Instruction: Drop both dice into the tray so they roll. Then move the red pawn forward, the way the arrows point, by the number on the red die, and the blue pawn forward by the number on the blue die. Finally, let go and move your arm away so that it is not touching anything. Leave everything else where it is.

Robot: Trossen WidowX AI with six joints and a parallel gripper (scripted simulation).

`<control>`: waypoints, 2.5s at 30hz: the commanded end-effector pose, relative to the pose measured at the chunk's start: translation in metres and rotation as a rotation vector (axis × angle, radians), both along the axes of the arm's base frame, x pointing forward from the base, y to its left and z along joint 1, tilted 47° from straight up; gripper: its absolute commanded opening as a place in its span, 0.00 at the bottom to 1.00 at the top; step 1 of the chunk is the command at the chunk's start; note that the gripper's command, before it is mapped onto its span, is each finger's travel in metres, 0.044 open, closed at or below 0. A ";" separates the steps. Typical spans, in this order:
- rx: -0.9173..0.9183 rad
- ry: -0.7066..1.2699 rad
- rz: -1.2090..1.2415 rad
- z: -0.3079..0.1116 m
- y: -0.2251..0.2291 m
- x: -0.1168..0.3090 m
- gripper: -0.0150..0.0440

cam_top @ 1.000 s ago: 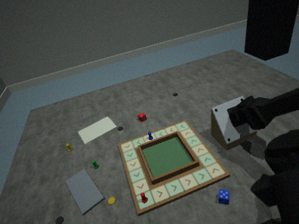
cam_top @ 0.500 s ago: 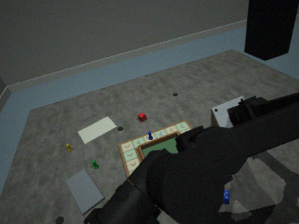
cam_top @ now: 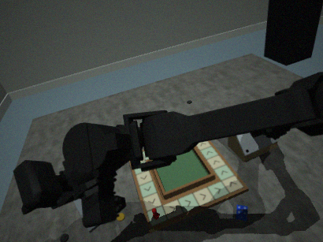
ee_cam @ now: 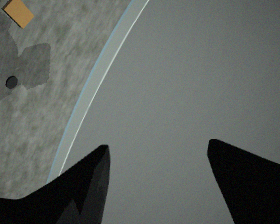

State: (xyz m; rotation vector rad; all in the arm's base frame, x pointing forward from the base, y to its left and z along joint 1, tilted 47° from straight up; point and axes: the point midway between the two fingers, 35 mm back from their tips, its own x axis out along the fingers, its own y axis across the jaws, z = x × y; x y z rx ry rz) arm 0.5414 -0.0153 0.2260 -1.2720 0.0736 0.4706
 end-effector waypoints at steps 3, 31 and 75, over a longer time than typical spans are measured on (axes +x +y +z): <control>0.074 0.279 -0.104 -0.086 -0.053 0.000 0.72; 0.979 1.671 -0.518 -0.393 -0.174 -0.253 0.72; 0.985 1.676 -0.517 -0.442 -0.132 -0.255 0.54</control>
